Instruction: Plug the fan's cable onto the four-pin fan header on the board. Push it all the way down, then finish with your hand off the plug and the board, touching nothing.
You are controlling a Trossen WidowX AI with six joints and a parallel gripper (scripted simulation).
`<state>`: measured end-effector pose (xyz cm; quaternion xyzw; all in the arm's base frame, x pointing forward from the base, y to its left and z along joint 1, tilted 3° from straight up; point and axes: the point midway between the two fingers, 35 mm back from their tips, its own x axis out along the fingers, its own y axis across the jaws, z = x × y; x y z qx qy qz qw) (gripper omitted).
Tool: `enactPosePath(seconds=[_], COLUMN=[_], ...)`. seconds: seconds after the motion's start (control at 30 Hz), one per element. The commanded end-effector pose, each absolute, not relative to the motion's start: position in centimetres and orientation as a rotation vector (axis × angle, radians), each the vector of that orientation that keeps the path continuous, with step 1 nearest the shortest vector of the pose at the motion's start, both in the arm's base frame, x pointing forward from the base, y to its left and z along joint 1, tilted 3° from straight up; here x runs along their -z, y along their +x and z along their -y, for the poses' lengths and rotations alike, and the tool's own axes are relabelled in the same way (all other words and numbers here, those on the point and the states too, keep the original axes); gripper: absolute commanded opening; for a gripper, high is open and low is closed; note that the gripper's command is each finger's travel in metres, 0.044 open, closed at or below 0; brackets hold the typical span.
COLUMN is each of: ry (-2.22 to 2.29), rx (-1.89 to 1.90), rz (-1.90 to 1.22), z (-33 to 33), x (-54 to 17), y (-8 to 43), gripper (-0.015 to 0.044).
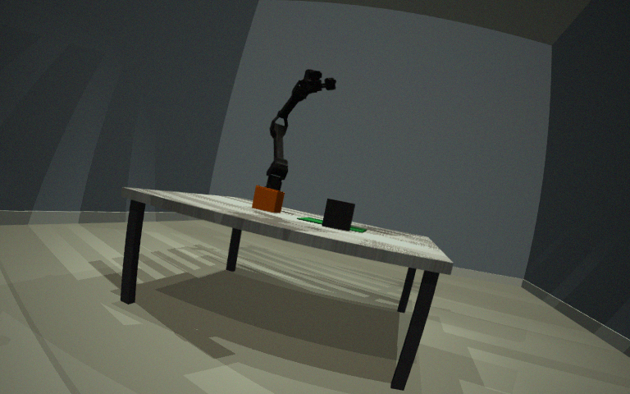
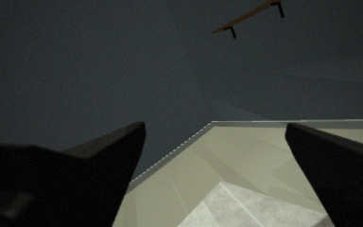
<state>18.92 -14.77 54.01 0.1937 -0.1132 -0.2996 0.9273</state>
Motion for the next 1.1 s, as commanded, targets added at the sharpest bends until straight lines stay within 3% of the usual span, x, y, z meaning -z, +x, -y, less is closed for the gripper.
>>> enactPosePath(seconds=[0.0, 0.23, 0.67, 1.07], ry=[0.428, 0.437, 0.306, -0.032], rx=[0.537, 0.458, 0.211, -0.119], rz=[0.048, -0.168, -0.851, -1.502], z=[14.7, 13.7, 6.1, -5.6], x=[-49.8, -44.7, -28.1, -12.2], y=[23.8, 28.5, 36.4, 34.8], gripper=[0.044, 0.044, 0.044, 0.044])
